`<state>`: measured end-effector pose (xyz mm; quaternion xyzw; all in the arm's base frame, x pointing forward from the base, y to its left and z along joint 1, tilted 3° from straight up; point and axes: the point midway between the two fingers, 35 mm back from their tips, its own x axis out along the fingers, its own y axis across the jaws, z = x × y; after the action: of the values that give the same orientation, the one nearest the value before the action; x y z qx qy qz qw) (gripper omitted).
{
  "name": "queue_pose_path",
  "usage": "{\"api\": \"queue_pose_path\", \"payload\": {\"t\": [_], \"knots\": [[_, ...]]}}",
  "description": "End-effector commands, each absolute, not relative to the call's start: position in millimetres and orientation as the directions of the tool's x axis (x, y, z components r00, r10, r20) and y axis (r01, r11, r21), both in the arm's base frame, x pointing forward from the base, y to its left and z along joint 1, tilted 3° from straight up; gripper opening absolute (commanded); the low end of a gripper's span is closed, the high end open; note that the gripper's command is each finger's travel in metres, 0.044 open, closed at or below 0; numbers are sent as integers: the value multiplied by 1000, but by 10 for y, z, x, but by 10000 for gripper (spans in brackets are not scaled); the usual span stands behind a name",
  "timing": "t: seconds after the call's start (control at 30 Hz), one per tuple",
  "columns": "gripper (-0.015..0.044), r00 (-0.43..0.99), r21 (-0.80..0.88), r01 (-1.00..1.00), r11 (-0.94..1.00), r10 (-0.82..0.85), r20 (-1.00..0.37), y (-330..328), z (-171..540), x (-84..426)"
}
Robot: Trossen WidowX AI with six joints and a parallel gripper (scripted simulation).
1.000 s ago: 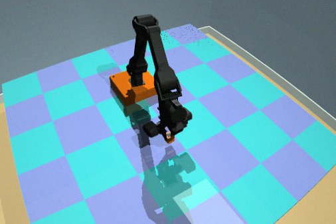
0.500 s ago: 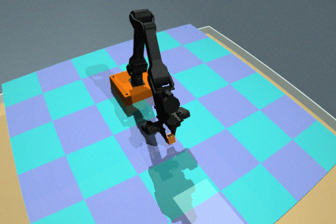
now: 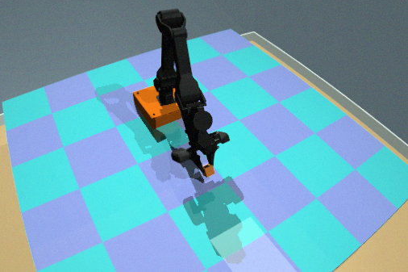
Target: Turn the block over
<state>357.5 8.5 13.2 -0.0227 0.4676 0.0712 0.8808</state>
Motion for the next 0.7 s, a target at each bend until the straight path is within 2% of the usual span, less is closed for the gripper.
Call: {"api": "queue_pose_path", "payload": {"t": [0.0, 0.67], "knots": [[0, 586, 36, -142, 989, 113, -803, 89, 2, 3577], [0, 788, 37, -141, 989, 135, -601, 91, -182, 3560]]}}
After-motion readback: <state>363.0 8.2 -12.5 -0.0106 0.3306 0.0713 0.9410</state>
